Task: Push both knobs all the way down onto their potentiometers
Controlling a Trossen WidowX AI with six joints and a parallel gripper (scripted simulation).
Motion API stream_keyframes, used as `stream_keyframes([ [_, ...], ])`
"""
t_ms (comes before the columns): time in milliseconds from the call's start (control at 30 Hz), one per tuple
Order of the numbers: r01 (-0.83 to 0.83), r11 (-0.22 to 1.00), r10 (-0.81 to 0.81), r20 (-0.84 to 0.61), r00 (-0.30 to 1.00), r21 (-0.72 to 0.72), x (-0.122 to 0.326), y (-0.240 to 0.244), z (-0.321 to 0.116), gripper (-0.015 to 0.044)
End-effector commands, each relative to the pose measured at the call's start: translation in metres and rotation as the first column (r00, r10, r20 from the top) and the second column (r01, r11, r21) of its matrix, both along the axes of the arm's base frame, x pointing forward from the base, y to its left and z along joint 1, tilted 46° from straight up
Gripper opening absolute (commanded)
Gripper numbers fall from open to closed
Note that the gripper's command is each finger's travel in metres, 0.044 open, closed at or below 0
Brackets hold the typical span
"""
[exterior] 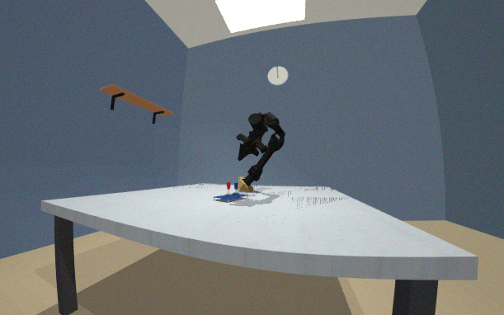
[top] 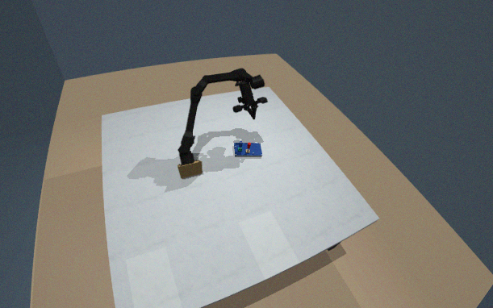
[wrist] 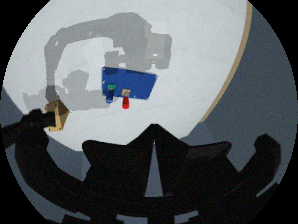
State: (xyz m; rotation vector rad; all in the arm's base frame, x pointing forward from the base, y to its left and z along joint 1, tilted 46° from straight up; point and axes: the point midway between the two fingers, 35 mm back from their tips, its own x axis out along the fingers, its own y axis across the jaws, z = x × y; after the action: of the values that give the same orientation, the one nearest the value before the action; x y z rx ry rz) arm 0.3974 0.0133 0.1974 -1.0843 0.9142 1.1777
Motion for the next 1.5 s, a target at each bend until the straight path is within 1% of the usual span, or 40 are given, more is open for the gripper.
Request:
stream_keyframes([
  [0, 0.095, 0.995, -0.093, -0.059, 0.994, 0.04, -0.005, -0.001, -0.008, 0.0],
  [333, 0.37, 0.923, -0.339, -0.231, 0.912, 0.105, -0.016, -0.004, -0.027, 0.0],
  [667, 0.621, 0.778, -0.535, -0.414, 0.736, 0.098, -0.028, -0.007, -0.044, 0.0],
  [1067, 0.847, 0.532, -0.675, -0.606, 0.421, -0.005, -0.042, -0.009, -0.062, 0.0],
  [1267, 0.915, 0.394, -0.698, -0.677, 0.233, -0.092, -0.05, -0.01, -0.069, 0.0],
  [1467, 0.947, 0.254, -0.69, -0.723, 0.035, -0.197, -0.057, -0.01, -0.076, 0.0],
])
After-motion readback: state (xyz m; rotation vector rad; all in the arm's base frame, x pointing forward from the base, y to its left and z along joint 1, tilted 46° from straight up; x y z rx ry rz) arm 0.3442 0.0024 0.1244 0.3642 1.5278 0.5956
